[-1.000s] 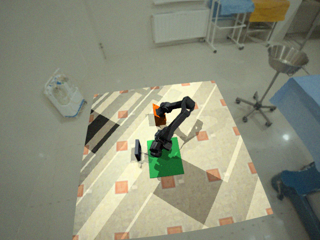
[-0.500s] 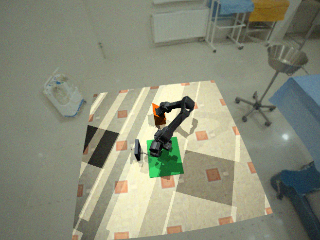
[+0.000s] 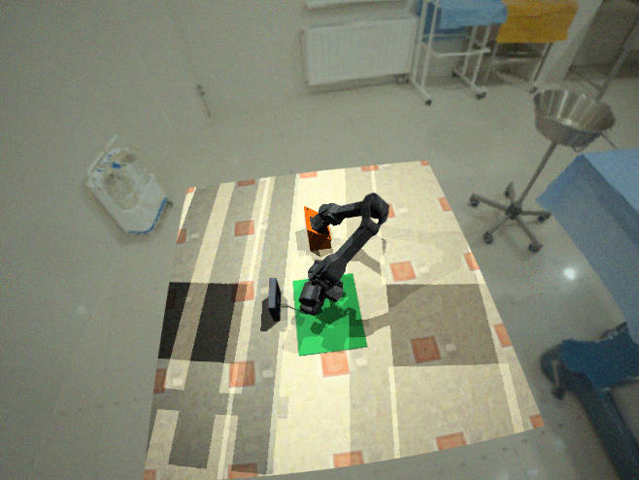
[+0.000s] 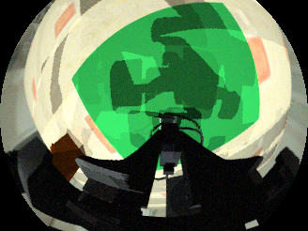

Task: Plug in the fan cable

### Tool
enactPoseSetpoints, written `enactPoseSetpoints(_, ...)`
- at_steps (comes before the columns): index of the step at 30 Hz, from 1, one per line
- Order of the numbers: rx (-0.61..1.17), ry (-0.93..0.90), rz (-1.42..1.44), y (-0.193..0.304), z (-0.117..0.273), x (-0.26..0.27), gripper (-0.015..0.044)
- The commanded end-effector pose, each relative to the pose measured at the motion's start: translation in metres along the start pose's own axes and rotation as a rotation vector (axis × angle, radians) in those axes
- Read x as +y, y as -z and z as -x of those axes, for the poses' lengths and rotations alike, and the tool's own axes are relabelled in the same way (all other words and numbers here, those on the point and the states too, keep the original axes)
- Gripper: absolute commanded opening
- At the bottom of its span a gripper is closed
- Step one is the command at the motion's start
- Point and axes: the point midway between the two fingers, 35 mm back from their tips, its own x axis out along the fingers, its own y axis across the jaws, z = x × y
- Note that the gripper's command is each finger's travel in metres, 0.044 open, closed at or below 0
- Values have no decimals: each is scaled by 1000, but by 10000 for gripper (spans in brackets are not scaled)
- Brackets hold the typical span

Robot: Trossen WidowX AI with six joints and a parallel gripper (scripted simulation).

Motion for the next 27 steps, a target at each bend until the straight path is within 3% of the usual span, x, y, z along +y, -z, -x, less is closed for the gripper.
enactPoseSetpoints(1, -4, -2, -7, 1, -3, 1, 0)
enactPoseSetpoints(16, -4, -2, -7, 0, -13, 1, 0)
enactPoseSetpoints(26, -1, 1, -3, 0, -9, 0, 260)
enactPoseSetpoints(27, -1, 1, -3, 0, -9, 0, 260)
